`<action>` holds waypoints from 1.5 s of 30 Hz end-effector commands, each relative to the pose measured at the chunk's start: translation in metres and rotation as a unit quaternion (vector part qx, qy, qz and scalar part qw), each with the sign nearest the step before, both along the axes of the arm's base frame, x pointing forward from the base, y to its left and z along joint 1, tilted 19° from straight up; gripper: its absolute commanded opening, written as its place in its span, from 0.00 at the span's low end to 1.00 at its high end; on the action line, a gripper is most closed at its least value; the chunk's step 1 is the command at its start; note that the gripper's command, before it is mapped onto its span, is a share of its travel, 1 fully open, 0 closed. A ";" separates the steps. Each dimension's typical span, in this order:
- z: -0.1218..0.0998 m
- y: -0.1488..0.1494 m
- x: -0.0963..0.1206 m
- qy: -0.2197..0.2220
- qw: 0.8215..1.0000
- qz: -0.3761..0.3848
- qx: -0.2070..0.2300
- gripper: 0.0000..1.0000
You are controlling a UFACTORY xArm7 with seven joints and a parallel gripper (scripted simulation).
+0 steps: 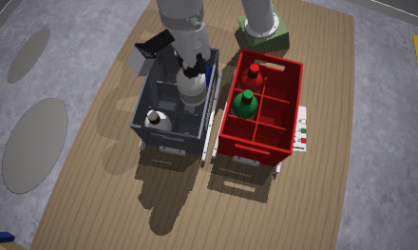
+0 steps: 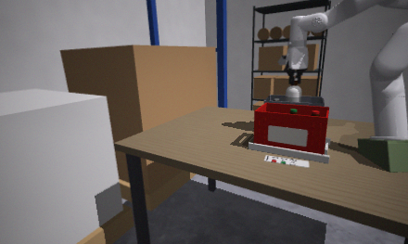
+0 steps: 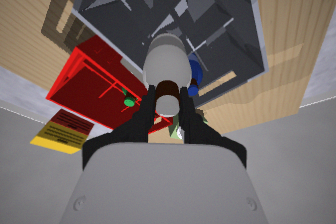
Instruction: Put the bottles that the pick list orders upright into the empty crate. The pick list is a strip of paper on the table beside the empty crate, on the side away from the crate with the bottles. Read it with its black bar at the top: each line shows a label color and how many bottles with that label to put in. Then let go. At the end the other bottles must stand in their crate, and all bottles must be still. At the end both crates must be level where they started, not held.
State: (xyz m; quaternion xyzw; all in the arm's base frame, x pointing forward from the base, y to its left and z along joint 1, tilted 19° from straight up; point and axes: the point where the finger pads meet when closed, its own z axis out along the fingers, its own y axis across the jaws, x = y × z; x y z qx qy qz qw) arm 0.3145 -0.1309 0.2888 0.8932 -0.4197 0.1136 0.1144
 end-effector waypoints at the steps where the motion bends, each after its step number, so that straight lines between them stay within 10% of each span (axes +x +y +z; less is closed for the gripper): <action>1: 0.010 0.003 0.000 -0.002 1.000 0.001 -0.001 0.00; 45: 0.057 0.018 -0.005 -0.002 1.000 0.001 -0.001 0.00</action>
